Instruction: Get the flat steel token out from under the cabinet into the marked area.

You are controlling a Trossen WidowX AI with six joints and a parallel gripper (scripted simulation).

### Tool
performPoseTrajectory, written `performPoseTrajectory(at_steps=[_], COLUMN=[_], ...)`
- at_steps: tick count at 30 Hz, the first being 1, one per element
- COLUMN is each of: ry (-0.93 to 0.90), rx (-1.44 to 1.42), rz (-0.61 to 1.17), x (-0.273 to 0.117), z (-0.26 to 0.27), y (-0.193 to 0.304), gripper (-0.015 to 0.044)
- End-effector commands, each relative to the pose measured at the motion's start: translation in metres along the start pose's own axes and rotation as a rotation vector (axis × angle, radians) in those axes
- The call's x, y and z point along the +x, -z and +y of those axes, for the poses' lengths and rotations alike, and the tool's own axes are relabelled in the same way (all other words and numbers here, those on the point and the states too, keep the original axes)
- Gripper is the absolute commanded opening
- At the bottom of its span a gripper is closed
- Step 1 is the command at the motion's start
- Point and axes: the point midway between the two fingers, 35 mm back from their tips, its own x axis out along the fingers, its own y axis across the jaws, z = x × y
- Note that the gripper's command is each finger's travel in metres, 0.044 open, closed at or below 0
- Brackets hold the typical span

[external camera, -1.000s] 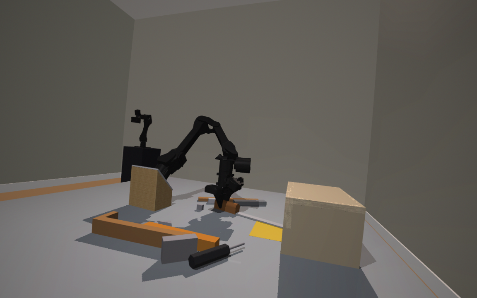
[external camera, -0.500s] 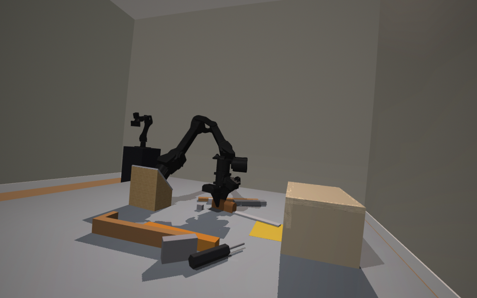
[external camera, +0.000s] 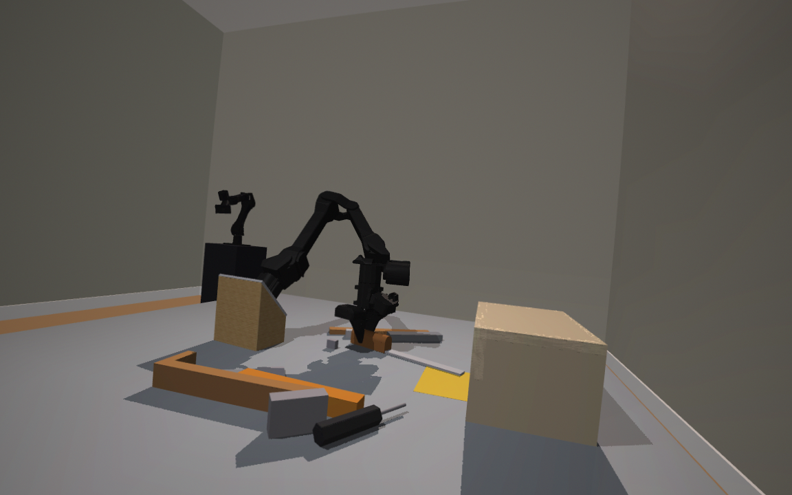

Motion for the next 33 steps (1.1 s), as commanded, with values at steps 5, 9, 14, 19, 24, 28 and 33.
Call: performPoseTrajectory(at_steps=[5,9,14,19,24,28,33], ry=[0.0,0.0,0.001,0.001,0.001,0.0,-0.003], rx=[0.0,0.0,0.0,0.0,0.0,0.001,-0.005], rz=[0.0,-0.001,0.0,0.0,0.0,0.0,-0.003], x=[0.0,-0.0001,0.0,0.0001,0.0007,0.0033,0.0013], z=[0.0,0.0002,0.0,0.0001,0.0001,-0.0001,0.0012], y=[0.0,-0.0001,0.0,-0.0001,0.0004,0.0023,0.0002], gripper=[0.0184,0.02,0.027,0.027,0.027,0.027,0.0165])
